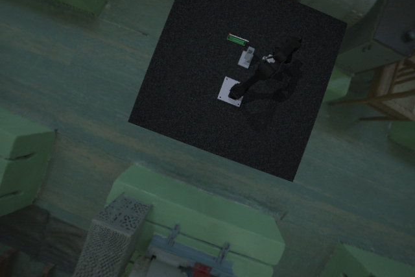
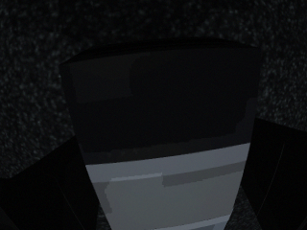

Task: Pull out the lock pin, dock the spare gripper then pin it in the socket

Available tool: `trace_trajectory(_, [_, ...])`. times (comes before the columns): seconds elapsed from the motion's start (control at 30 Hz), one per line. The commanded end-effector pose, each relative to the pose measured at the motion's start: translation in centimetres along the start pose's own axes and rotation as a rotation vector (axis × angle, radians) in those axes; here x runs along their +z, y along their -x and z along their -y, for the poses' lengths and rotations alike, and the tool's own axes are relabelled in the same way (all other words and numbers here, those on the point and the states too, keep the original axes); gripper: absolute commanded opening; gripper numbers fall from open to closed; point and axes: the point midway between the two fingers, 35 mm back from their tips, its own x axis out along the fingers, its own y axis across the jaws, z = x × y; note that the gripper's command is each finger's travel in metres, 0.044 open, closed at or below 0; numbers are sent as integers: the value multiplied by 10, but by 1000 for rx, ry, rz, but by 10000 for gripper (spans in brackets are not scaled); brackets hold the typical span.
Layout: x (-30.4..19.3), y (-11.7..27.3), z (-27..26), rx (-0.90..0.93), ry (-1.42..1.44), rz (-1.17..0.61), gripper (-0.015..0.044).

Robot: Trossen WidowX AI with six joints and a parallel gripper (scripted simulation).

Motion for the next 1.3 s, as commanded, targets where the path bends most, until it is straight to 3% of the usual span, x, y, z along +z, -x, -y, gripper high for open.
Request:
trace_trajectory(0.0, [-1,1,0,2,-85,1,0])
trace_trajectory(1.27, [-13,3,6,1,-1000,0,0])
